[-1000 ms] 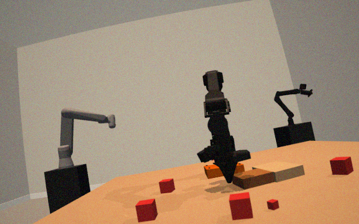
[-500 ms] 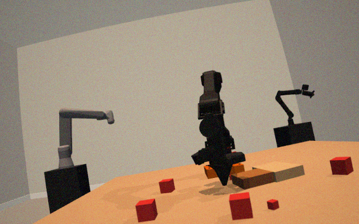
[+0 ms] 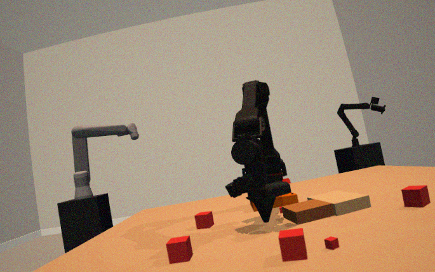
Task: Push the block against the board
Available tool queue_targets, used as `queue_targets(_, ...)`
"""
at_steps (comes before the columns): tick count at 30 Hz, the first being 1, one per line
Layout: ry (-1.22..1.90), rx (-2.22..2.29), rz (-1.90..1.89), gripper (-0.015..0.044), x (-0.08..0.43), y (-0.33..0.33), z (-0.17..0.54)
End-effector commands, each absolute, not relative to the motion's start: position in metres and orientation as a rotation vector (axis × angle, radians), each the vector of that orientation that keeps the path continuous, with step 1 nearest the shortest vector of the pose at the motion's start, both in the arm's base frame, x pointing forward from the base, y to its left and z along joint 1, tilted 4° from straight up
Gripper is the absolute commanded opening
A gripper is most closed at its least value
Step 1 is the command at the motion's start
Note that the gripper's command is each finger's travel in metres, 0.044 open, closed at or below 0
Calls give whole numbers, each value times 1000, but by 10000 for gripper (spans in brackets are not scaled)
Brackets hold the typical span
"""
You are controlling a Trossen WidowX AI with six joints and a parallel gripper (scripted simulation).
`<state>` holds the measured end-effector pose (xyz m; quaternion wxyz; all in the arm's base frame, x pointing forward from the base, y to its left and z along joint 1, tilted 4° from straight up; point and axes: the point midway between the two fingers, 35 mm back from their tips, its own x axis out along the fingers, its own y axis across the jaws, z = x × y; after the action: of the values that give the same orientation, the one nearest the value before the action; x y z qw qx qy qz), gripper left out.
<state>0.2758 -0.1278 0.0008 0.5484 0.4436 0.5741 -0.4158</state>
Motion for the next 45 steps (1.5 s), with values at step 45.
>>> queue_targets(45,1582,165,-69,0,227,-33,62)
